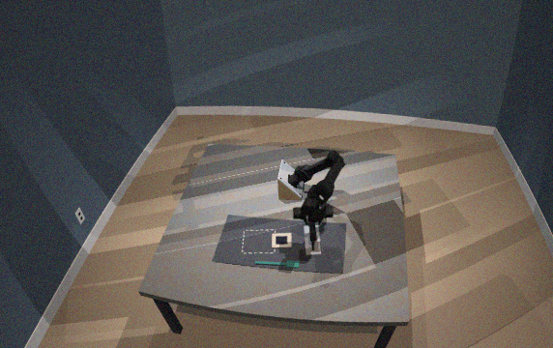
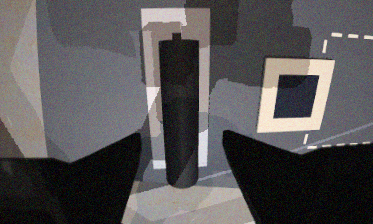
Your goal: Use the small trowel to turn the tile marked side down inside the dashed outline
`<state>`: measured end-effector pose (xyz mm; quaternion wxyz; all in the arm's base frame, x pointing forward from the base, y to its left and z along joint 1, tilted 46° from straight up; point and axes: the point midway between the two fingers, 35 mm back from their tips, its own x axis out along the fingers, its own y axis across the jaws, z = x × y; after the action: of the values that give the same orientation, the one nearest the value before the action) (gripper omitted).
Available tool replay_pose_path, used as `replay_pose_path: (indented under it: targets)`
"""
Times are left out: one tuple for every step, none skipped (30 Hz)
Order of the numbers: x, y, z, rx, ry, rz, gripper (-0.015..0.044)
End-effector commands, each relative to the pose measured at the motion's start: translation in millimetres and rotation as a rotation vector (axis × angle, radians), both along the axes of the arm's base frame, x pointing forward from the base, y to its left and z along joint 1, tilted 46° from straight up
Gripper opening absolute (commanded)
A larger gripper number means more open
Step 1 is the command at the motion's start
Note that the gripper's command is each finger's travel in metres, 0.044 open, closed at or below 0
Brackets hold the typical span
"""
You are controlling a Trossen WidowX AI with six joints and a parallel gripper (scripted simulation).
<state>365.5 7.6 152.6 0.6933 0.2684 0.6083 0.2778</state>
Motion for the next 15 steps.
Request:
replay_pose_path:
  targets:
    - [2.4, 0.6, -3.2, -0.005, -0.006, 0.012, 0.0270]
    - [2.7, 1.7, -4.3, -0.005, -0.006, 0.012, 0.0270]
    - [3.0, 2.9, -5.5, -0.005, -0.006, 0.012, 0.0270]
    - [3.2, 4.0, -6.6, -0.005, -0.006, 0.012, 0.0270]
    - [3.5, 5.1, -7.7, -0.005, -0.006, 0.012, 0.0270]
    - [3.7, 6.2, -8.8, -0.005, -0.006, 0.012, 0.0270]
    - [3.9, 7.4, -9.9, -0.005, -0.006, 0.012, 0.0270]
    - [4.1, 8.5, -11.0, -0.005, -0.006, 0.012, 0.0270]
    - [4.3, 9.7, -12.1, -0.005, -0.006, 0.012, 0.0270]
    - [4.5, 10.8, -13.2, -0.005, -0.007, 0.012, 0.0270]
    - [4.7, 11.9, -14.3, -0.005, -0.007, 0.012, 0.0270]
    - [4.9, 13.1, -15.4, -0.005, -0.007, 0.012, 0.0270]
    - [5.1, 14.2, -16.5, -0.005, -0.007, 0.012, 0.0270]
    - [5.2, 15.4, -17.6, -0.005, -0.007, 0.012, 0.0270]
    - [5.4, 16.5, -18.7, -0.005, -0.007, 0.012, 0.0270]
